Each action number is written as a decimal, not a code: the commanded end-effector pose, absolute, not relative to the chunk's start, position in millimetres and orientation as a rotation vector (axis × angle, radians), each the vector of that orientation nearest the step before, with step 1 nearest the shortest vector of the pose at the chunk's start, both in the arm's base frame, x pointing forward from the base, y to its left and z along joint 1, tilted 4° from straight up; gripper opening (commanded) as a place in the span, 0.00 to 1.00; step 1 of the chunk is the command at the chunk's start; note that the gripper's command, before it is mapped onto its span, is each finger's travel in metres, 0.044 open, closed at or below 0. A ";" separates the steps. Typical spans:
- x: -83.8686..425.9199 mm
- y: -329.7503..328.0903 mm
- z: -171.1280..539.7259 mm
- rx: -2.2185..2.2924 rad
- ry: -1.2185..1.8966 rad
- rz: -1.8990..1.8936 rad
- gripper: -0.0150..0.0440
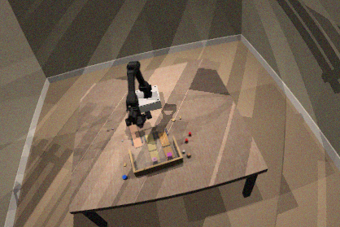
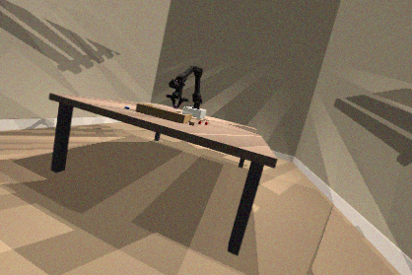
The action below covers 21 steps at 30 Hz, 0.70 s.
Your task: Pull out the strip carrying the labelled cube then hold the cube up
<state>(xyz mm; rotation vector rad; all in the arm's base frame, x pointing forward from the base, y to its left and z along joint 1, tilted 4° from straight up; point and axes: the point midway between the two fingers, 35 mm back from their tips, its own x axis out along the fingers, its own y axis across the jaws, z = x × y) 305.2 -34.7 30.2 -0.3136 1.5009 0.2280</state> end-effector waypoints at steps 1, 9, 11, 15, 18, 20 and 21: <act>300.9 -34.0 31.8 -0.317 1.492 0.228 0.25; 298.6 -32.4 66.6 -0.317 1.492 0.228 0.25; 298.6 -32.4 66.6 -0.317 1.492 0.228 0.25; 298.6 -32.4 66.6 -0.317 1.492 0.228 0.25; 298.6 -32.4 66.6 -0.317 1.492 0.228 0.25; 298.6 -32.4 66.6 -0.317 1.492 0.228 0.25; 298.6 -32.4 66.6 -0.317 1.492 0.228 0.25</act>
